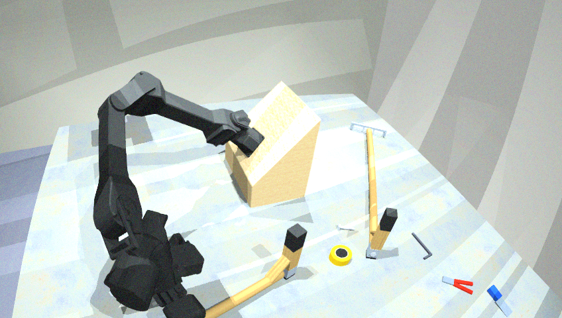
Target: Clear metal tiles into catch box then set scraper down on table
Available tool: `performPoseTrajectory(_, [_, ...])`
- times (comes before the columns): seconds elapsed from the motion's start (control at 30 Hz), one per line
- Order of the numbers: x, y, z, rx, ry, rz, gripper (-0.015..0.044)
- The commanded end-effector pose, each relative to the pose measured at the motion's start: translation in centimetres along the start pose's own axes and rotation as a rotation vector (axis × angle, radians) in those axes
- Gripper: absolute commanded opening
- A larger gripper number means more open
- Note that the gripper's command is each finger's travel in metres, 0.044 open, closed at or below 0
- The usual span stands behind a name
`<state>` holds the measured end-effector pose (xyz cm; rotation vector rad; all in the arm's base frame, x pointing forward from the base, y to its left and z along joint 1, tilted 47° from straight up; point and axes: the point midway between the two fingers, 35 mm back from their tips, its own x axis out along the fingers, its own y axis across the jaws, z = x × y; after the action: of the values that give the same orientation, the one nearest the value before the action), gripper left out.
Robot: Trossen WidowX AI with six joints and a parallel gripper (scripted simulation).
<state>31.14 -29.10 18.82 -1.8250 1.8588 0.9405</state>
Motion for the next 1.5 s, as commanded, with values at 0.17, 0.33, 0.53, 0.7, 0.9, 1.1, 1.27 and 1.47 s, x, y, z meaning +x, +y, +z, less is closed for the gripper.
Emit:
performPoseTrajectory(0.17, [1.5, 0.3, 0.2, -0.009, -0.002, 0.005, 0.0000])
performPoseTrajectory(0.33, [1.5, -0.1, 0.1, -0.009, -0.002, 0.005, 0.0000])
performPoseTrajectory(0.53, [1.5, -0.7, -0.1, -0.008, -0.003, 0.005, 0.0000])
performPoseTrajectory(0.7, [1.5, -1.2, -0.2, -0.008, -0.003, 0.005, 0.0000])
performPoseTrajectory(0.9, [1.5, -1.8, -0.3, -0.008, -0.004, 0.004, 0.0000])
performPoseTrajectory(1.1, [1.5, -2.3, -0.4, -0.008, -0.004, 0.004, 0.0000])
performPoseTrajectory(1.27, [1.5, -2.8, -0.5, -0.007, -0.004, 0.004, 0.0000])
performPoseTrajectory(1.47, [1.5, -3.4, -0.6, -0.007, -0.005, 0.004, 0.0000])
